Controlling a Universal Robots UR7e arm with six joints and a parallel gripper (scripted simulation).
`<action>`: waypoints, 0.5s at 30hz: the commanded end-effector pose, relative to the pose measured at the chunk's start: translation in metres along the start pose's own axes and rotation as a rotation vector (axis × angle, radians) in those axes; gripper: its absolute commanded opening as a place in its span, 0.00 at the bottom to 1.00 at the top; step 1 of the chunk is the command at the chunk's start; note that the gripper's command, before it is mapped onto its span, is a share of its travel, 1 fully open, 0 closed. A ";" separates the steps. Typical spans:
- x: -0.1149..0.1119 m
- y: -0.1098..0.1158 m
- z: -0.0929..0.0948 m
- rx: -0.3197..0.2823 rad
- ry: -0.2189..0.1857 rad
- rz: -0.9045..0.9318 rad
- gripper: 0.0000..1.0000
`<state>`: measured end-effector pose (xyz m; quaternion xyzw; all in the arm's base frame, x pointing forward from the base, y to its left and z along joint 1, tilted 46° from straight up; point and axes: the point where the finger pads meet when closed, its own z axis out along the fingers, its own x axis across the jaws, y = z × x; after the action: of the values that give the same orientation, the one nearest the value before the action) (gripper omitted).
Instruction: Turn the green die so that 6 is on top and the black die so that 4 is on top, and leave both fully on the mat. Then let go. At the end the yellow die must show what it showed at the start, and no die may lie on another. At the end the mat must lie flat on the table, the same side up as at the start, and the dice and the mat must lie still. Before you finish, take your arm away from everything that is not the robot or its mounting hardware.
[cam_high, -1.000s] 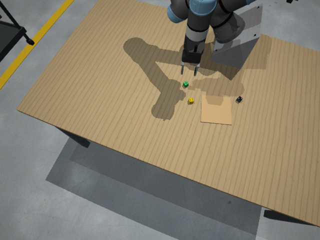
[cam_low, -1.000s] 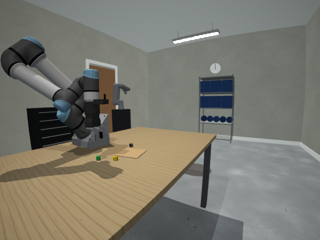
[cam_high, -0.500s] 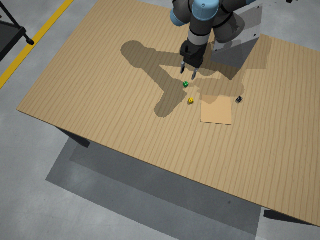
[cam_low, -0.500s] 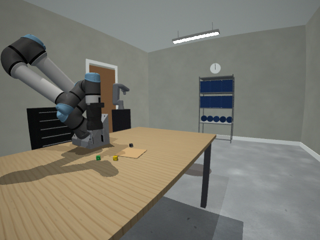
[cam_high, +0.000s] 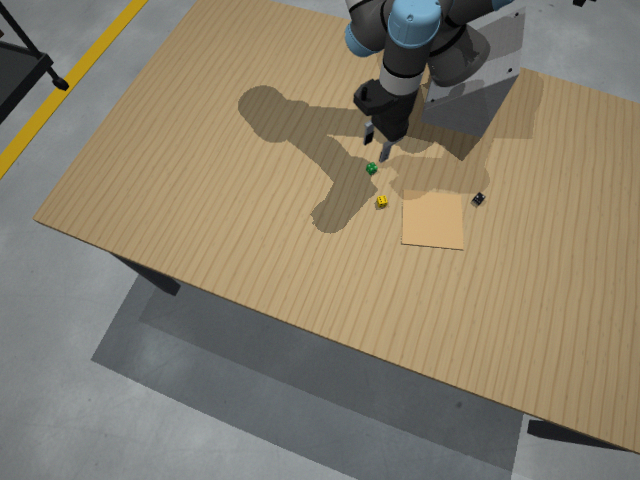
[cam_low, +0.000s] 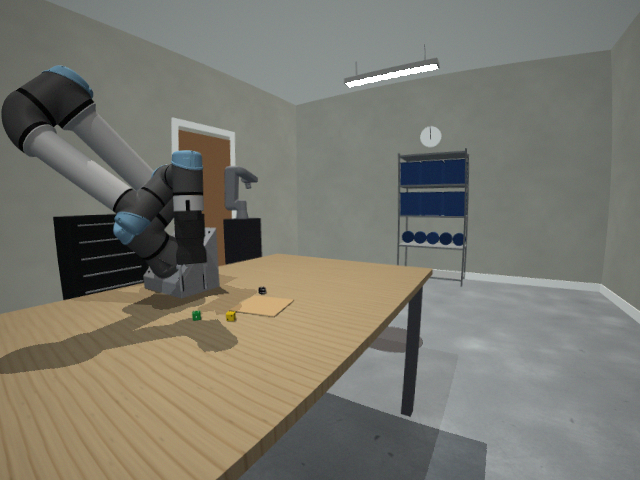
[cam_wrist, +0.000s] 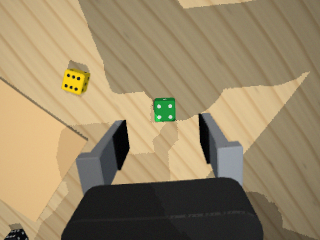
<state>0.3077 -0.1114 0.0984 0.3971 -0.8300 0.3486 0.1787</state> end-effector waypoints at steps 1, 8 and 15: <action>0.001 0.001 0.001 0.001 -0.001 0.052 1.00; 0.001 0.001 0.002 0.001 -0.001 0.063 0.70; 0.001 0.001 0.002 0.001 -0.001 0.063 0.70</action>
<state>0.3062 -0.1127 0.0971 0.3710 -0.8420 0.3539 0.1677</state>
